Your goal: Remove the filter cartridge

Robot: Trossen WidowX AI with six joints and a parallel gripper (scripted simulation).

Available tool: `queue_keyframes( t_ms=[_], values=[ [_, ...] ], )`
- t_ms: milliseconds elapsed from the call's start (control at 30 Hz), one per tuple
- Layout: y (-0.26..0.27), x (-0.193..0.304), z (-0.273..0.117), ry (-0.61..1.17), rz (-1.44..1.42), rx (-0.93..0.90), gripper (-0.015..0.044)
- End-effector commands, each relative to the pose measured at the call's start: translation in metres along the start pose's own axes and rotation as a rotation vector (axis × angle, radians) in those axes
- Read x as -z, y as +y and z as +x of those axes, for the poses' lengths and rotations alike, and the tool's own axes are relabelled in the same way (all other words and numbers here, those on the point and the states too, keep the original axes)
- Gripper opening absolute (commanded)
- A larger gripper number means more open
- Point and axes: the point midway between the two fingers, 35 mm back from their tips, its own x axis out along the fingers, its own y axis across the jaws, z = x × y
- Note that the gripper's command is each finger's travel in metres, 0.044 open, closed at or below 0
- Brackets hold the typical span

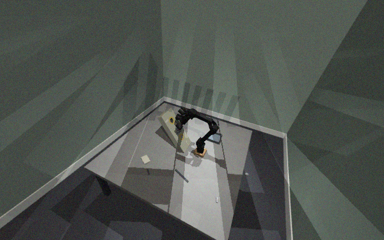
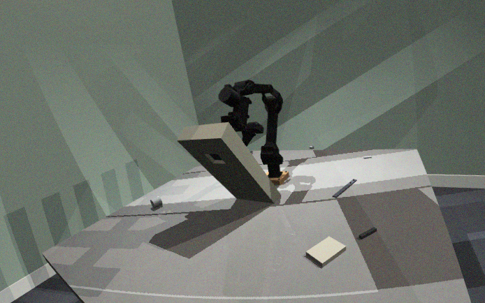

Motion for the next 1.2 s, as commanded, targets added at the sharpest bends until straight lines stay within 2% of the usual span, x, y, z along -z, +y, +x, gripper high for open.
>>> queue_keyframes(
  t_ms=[0,233,500,833,1167],
  values=[
    [0.0,0.0,0.0,0.0,0.0,0.0,0.0245],
    [0.0,0.0,0.0,0.0,0.0,0.0,0.0198],
    [0.0,-0.01,-0.005,-0.001,0.0,-0.001,0.0],
    [0.0,-0.023,-0.013,-0.002,0.0,-0.002,0.0],
    [0.0,-0.029,-0.05,-0.004,0.0,-0.001,0.0]
  ],
)
